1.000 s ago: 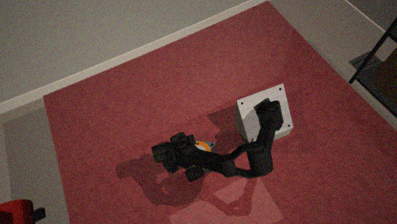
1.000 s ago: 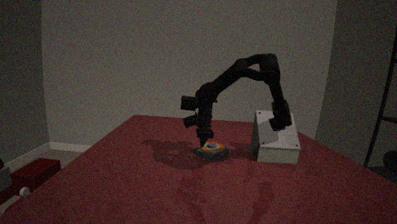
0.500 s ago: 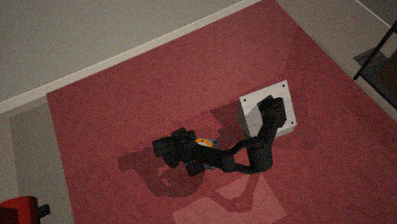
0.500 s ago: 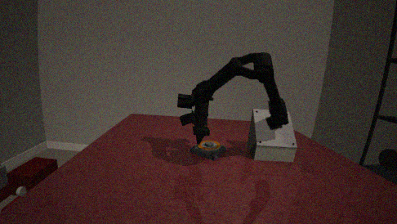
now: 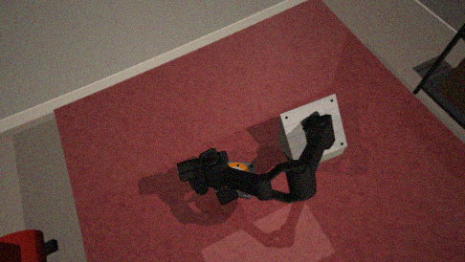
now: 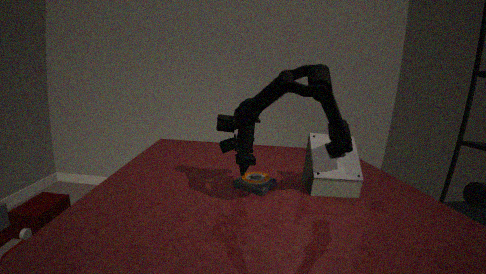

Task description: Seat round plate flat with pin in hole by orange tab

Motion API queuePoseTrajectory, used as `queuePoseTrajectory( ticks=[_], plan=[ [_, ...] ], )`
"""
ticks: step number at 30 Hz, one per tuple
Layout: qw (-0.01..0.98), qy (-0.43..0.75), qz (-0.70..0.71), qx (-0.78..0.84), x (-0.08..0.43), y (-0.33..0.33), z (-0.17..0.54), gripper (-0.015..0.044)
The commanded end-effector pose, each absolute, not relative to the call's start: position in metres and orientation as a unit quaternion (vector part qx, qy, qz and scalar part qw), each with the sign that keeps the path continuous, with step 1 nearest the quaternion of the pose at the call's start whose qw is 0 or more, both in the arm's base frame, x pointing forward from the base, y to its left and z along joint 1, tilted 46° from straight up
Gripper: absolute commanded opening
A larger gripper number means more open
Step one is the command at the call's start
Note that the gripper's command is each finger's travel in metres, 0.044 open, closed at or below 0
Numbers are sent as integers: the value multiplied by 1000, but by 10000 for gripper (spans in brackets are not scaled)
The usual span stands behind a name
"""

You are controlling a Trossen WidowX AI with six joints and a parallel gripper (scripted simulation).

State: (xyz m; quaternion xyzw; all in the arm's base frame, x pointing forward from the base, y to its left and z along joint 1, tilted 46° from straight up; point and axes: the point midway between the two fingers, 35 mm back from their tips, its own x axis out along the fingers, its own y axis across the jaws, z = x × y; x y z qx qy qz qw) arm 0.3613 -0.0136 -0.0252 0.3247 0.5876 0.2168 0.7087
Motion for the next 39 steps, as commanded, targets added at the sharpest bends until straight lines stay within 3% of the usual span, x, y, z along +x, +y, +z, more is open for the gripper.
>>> queuePoseTrajectory(
  ticks=[1, 39],
  plan=[
    [708, 591, 215, 321, 360, -16, -31, 0],
    [708, 591, 215, 321, 348, -34, -51, 0]
  ],
)
